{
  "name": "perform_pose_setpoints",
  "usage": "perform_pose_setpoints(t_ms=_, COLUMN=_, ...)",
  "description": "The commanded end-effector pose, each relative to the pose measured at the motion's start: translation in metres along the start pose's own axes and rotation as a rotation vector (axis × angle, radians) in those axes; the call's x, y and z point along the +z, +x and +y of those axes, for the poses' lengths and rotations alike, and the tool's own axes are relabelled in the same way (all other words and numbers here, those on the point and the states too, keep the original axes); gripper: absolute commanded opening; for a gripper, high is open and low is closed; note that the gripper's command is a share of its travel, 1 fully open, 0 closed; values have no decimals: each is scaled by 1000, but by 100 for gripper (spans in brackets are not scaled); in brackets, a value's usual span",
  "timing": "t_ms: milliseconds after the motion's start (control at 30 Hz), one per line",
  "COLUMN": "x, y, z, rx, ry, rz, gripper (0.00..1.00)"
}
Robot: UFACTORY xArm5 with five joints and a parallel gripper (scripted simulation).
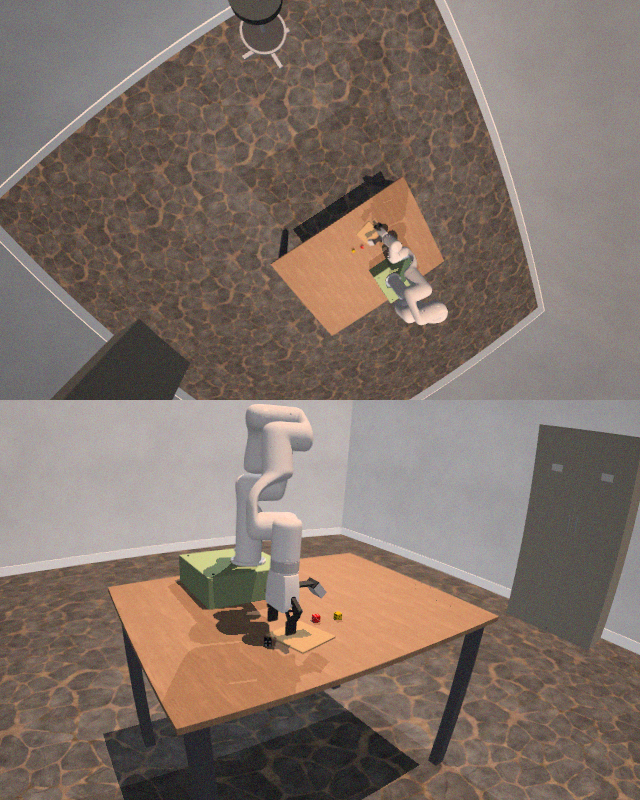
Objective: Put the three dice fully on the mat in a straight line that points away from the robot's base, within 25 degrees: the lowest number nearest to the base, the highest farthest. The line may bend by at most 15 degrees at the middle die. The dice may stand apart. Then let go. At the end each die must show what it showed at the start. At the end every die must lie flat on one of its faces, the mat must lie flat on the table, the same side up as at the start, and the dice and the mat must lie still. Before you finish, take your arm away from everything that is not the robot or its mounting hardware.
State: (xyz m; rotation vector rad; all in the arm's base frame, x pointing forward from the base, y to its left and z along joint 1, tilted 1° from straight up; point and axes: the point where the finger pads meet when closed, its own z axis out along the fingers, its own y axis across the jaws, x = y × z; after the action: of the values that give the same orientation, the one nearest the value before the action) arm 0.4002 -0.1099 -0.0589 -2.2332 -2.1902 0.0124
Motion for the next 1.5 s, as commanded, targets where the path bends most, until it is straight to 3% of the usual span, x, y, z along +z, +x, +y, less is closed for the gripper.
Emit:
perform_pose_setpoints(t_ms=0, x=-1, y=14, z=-3, rx=-1, ry=-3, rz=-1, gripper=100)
perform_pose_setpoints(t_ms=333, x=-1, y=89, z=-28, rx=-1, ry=-4, rz=-3, gripper=100)
perform_pose_setpoints(t_ms=400, x=-1, y=89, z=-28, rx=-1, ry=-4, rz=-3, gripper=100)
perform_pose_setpoints(t_ms=633, x=-1, y=147, z=-46, rx=-1, ry=-5, rz=-5, gripper=100)
perform_pose_setpoints(t_ms=833, x=-1, y=182, z=-57, rx=-1, ry=-6, rz=-6, gripper=100)
perform_pose_setpoints(t_ms=1133, x=-1, y=200, z=-63, rx=-1, ry=-7, rz=-6, gripper=100)
perform_pose_setpoints(t_ms=1467, x=-1, y=201, z=-63, rx=-1, ry=-7, rz=-6, gripper=100)
